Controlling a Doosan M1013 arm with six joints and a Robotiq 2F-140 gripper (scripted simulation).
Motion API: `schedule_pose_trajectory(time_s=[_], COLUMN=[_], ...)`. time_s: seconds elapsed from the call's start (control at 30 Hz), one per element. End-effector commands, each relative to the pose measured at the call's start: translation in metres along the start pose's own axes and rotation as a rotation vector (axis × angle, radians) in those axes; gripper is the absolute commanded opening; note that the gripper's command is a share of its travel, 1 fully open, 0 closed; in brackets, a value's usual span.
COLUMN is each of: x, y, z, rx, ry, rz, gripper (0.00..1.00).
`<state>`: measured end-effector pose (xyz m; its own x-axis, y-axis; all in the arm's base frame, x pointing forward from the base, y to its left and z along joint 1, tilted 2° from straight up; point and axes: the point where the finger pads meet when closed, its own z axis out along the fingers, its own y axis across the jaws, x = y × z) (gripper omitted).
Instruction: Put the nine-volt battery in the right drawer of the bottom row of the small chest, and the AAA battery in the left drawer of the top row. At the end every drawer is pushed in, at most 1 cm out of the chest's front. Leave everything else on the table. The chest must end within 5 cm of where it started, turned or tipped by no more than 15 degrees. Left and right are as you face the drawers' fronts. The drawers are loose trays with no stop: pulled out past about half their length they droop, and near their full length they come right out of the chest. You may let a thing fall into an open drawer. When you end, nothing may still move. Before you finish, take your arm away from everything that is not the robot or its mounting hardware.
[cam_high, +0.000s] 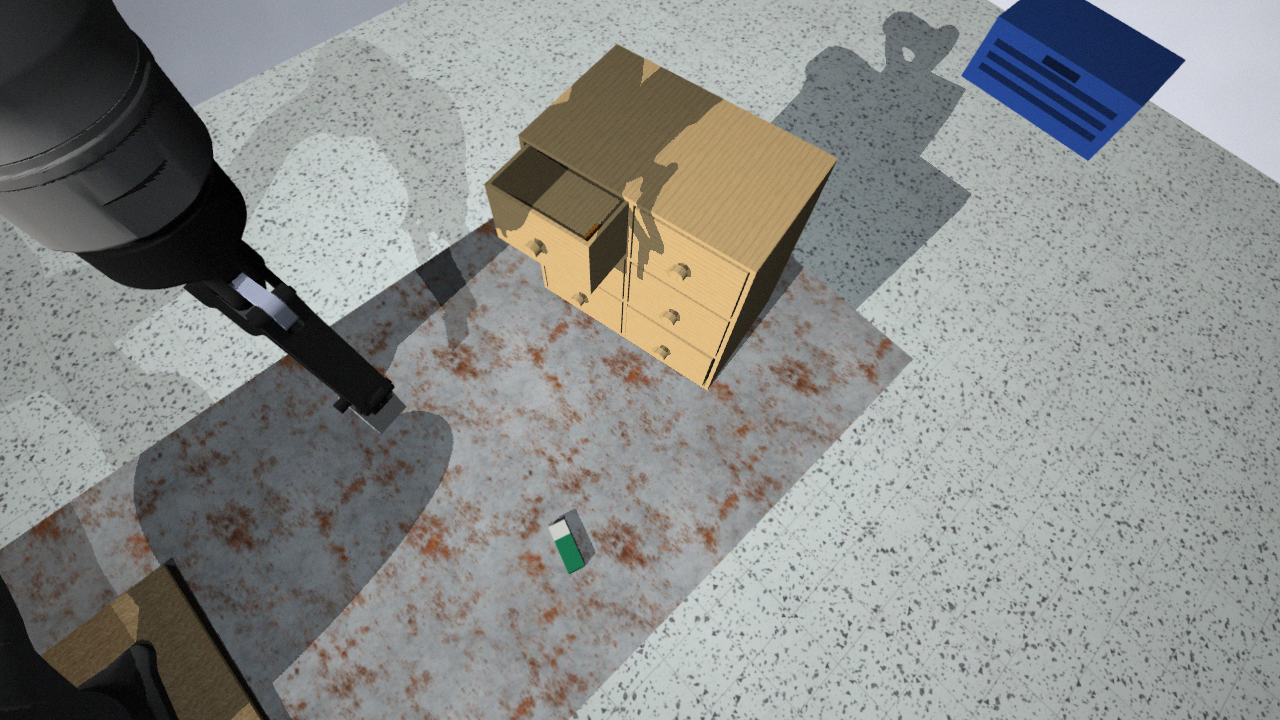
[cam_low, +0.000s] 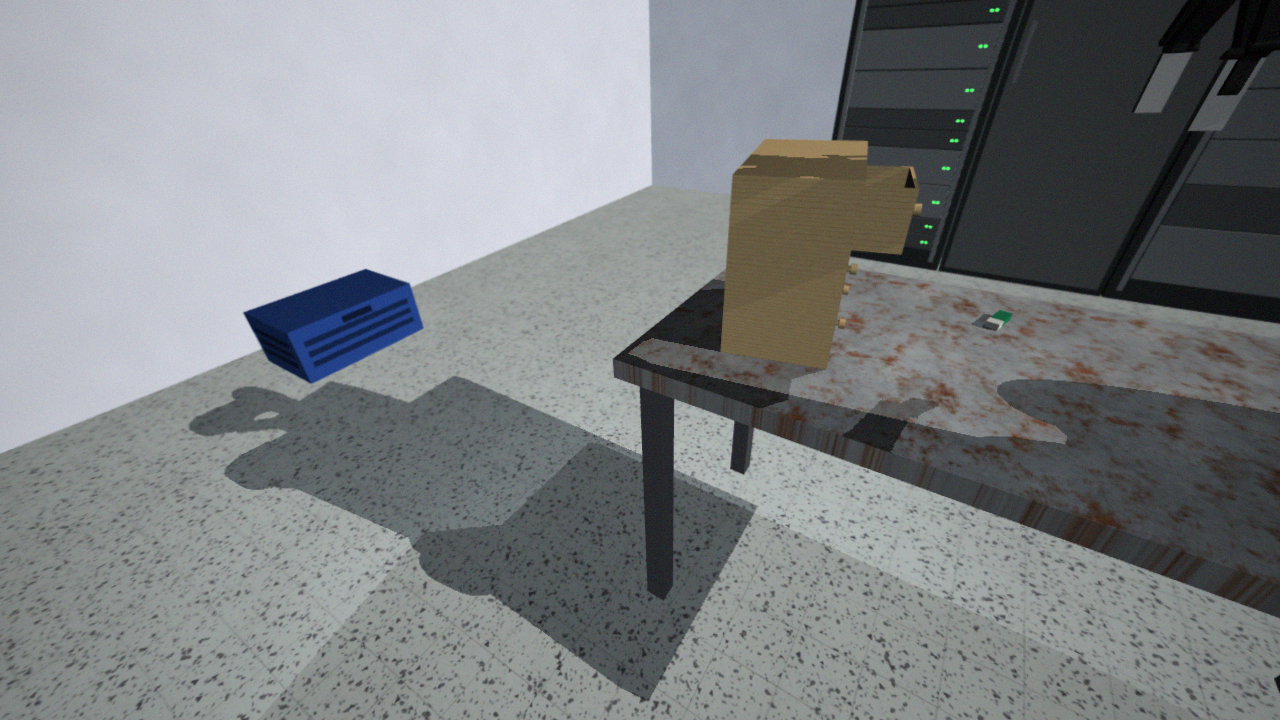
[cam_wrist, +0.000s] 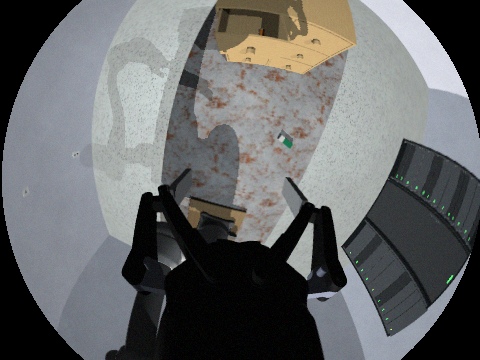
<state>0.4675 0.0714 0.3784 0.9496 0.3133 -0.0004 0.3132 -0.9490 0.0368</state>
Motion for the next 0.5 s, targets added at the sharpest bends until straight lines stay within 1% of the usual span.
schedule_pose_trajectory(time_s=[0.0,0.2,0.27,0.47], x=[0.001,0.005,0.005,0.013], y=[0.0,0.0,0.0,0.0], z=[0.001,0.005,0.005,0.013], rx=[0.0,0.0,0.0,0.0], ry=[0.011,0.063,0.063,0.162], rz=[0.0,0.0,0.0,0.0], gripper=[1.0,1.0,1.0,1.0])
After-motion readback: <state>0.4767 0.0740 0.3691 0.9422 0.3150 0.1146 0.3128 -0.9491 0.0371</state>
